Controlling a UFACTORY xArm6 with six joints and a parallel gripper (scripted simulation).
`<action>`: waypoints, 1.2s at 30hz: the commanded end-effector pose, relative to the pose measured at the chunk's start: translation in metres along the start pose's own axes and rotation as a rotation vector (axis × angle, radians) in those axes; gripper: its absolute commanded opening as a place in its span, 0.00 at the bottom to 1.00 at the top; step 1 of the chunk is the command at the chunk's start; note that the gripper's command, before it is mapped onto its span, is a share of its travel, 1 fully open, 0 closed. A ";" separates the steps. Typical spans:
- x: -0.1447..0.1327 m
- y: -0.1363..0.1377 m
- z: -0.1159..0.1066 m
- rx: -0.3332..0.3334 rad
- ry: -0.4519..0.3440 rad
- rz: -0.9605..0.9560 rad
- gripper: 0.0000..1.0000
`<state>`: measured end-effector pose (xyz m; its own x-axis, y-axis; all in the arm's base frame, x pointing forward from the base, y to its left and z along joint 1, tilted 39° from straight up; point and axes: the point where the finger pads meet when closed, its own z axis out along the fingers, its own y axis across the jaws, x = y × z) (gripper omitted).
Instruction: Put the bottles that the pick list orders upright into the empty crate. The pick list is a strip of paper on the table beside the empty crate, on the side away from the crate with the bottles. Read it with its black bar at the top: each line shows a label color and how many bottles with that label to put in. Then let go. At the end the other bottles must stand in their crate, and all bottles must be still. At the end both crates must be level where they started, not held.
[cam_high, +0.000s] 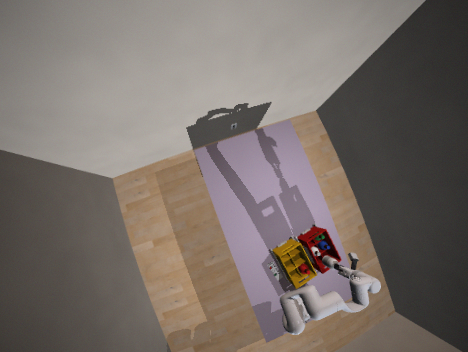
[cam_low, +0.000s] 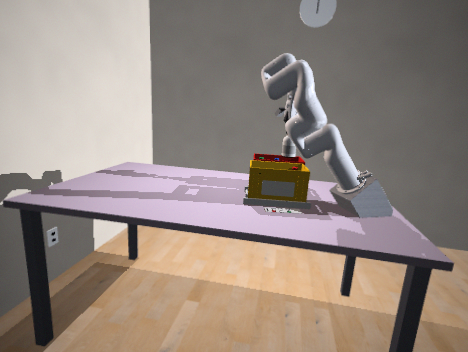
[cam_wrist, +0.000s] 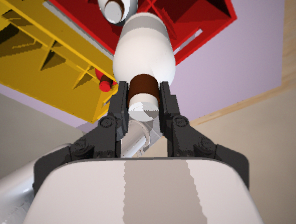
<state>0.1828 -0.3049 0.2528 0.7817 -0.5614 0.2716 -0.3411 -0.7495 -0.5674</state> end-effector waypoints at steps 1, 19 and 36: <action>-0.003 -0.011 -0.002 -0.003 0.003 -0.001 0.00; -0.014 -0.041 -0.001 -0.003 0.003 -0.001 0.00; -0.024 -0.069 -0.001 -0.003 0.002 -0.001 0.00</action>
<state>0.1862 -0.2480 0.2807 0.7817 -0.5613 0.2717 -0.3411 -0.7496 -0.5673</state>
